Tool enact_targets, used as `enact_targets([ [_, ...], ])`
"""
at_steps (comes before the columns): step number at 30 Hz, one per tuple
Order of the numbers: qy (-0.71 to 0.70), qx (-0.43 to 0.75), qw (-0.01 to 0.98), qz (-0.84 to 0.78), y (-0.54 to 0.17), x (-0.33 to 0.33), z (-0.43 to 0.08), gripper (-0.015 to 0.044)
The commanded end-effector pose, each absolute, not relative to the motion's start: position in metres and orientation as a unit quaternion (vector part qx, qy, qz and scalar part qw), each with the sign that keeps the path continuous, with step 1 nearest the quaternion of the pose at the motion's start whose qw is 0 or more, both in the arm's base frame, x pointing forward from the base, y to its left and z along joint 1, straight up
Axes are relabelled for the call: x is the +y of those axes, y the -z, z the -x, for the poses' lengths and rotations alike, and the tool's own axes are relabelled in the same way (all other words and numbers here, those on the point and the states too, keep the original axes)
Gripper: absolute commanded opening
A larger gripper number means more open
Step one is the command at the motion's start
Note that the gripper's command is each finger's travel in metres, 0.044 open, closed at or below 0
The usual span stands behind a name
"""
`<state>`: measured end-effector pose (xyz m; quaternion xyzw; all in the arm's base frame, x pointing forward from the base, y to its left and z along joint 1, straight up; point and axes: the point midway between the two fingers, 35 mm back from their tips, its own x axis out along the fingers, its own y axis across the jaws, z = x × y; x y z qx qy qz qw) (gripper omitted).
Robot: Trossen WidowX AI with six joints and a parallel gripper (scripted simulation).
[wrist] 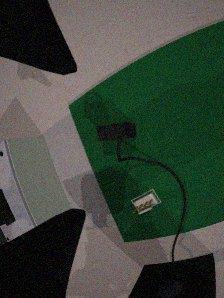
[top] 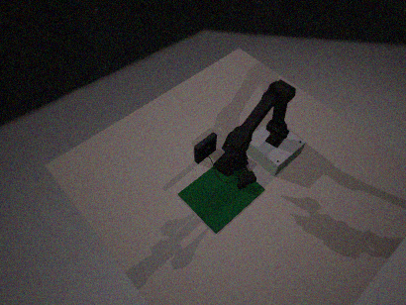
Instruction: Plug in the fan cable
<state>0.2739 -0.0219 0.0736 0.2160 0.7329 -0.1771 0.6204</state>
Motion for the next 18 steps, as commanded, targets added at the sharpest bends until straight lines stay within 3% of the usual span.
enact_targets([
  [1,0.151,0.758,0.603,-0.196,-0.073,-0.012,-0.272,0.044],
  [18,0.151,0.758,0.603,-0.196,-0.011,-0.012,-0.273,0.044],
])
